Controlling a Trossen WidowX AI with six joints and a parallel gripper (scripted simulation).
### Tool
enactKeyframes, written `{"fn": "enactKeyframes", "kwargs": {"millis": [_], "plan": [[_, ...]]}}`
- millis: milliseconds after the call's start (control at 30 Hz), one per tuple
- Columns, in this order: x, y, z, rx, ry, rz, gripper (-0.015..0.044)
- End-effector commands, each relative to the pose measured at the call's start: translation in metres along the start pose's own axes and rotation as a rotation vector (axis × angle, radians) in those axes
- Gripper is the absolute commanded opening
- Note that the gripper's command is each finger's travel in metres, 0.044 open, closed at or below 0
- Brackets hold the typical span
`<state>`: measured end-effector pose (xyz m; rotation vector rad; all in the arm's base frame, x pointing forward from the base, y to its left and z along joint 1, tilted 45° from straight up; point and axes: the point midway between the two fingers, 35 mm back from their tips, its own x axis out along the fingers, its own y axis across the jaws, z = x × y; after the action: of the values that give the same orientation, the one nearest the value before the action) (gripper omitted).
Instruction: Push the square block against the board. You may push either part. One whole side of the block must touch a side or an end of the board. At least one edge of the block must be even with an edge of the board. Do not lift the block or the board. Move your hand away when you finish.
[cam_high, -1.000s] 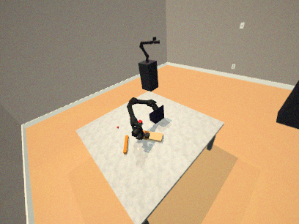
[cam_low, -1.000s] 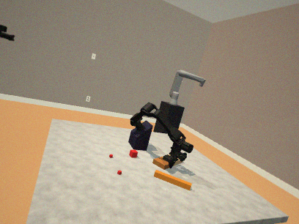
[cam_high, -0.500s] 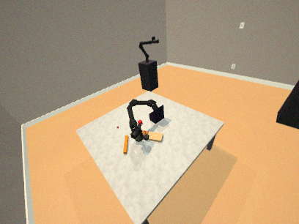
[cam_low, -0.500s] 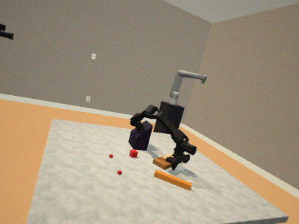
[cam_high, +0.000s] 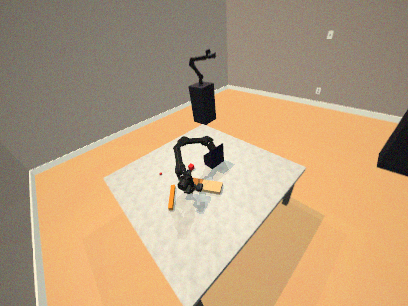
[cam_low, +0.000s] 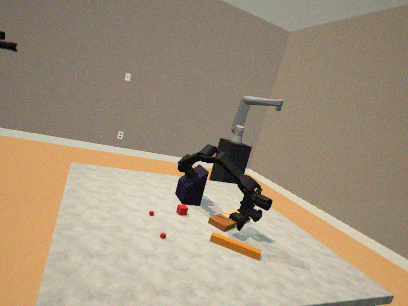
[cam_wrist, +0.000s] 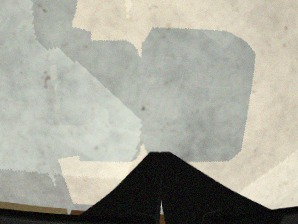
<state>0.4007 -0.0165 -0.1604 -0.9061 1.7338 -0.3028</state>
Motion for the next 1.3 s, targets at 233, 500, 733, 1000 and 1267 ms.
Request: {"fn": "enactKeyframes", "kwargs": {"millis": [233,500,733,1000,1267], "plan": [[-0.041,-0.001,0.006,0.027,-0.044,-0.009,0.0000],[-0.042,-0.017,-0.009,0.298,-0.042,-0.002,0.0000],[-0.042,-0.031,-0.024,0.540,-0.039,0.003,0.0000],[-0.041,-0.046,-0.043,0.816,-0.035,0.008,0.0000],[-0.040,-0.058,-0.063,1.093,-0.031,0.011,0.0000]]}}
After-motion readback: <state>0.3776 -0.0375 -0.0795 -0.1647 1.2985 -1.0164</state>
